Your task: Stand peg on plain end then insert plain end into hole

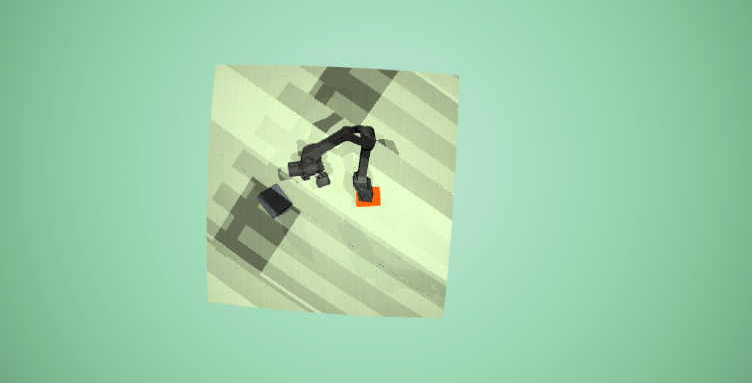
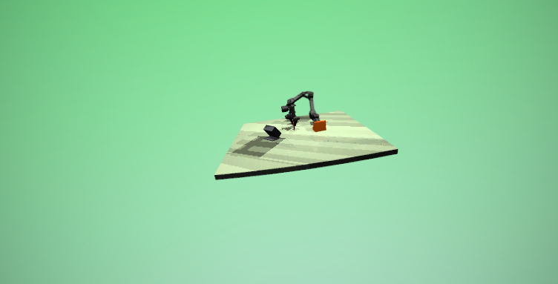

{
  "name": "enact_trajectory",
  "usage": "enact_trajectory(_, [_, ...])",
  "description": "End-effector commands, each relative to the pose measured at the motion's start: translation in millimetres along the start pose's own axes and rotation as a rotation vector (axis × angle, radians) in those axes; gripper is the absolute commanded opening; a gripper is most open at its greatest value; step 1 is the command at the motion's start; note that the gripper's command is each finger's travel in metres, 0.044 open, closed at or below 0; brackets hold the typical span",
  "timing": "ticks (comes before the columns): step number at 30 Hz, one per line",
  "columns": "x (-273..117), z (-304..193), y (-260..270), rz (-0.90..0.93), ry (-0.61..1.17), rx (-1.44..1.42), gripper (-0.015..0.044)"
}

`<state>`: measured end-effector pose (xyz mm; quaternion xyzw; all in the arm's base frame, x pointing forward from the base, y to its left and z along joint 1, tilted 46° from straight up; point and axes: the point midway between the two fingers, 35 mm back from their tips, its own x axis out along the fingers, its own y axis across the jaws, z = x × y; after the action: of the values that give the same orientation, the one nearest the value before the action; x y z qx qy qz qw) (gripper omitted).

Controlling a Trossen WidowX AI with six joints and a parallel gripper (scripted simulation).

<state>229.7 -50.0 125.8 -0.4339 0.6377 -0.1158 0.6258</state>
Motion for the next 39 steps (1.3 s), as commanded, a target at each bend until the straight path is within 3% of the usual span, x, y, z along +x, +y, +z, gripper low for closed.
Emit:
enact_trajectory(1, [0,0,0,0.002,0.001,0.002,0.0177])
enact_trajectory(7, [0,0,0,0.002,0.001,0.002,0.0020])
enact_trajectory(10, [0,0,0,0.002,0.001,0.002,0.0000])
enact_trajectory(17, [-6,1,0,0.004,0.000,0.001,0.0000])
enact_trajectory(39, [-79,4,2,0.002,0.002,-0.002,0.0000])
